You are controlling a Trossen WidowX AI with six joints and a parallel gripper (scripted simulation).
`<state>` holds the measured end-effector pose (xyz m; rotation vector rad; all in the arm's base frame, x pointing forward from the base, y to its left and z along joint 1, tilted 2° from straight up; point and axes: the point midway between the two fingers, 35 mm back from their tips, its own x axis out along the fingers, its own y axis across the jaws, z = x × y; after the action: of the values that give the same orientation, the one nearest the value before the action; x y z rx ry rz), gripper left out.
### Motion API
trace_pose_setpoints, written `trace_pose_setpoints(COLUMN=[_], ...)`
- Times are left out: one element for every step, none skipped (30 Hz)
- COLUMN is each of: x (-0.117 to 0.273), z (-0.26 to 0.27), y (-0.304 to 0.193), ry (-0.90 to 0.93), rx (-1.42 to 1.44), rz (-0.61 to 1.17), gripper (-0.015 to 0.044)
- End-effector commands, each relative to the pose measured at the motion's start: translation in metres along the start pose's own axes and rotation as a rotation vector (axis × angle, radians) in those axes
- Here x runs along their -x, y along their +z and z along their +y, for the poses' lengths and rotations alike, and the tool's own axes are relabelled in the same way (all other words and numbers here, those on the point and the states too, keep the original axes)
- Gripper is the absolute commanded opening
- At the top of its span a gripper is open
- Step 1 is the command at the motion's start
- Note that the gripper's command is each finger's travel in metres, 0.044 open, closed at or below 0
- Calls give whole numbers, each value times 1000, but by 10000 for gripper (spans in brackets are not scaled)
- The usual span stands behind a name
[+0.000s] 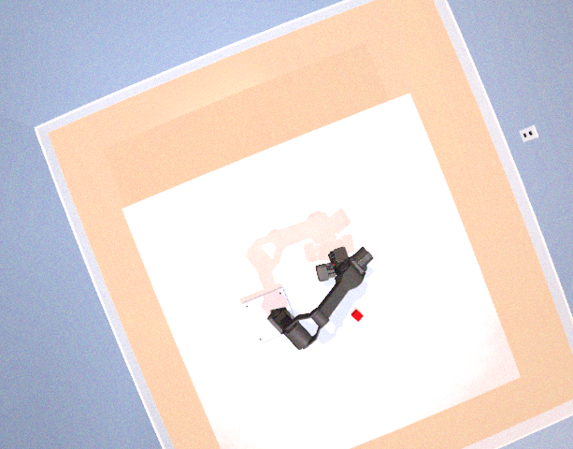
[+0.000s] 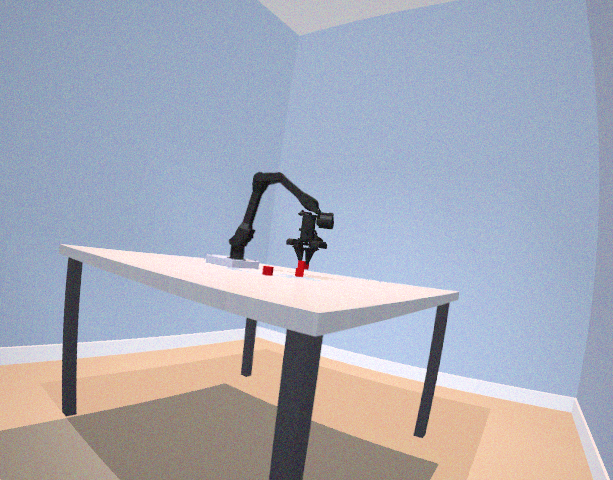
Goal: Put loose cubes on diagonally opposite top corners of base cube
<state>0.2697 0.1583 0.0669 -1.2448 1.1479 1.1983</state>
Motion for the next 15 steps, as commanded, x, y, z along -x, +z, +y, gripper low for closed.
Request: trace_pose_setpoints(x=[-1,-1,-1,-1,1,5,8,9,9,10,11,11,12,13,14], z=[-1,-1,-1,-1,-1,0,0,0,0,0,0,0,0,0,0], y=[-1,-1,-1,-1,-1,0,0,0,0,0,0,0,0,0,0], ry=[-3,-3,-3,-3,-3,-1,0,0,0,0,0,0,0,0,0], rx=[3,3,3,3,2,1,0,0,0,0,0,0,0,0,0], rz=[4,4,4,4,3,1,0,0,0,0,0,0,0,0,0], gripper=[205,205,205,205,205,205,205,205,205,205,205,205,205,205,205])
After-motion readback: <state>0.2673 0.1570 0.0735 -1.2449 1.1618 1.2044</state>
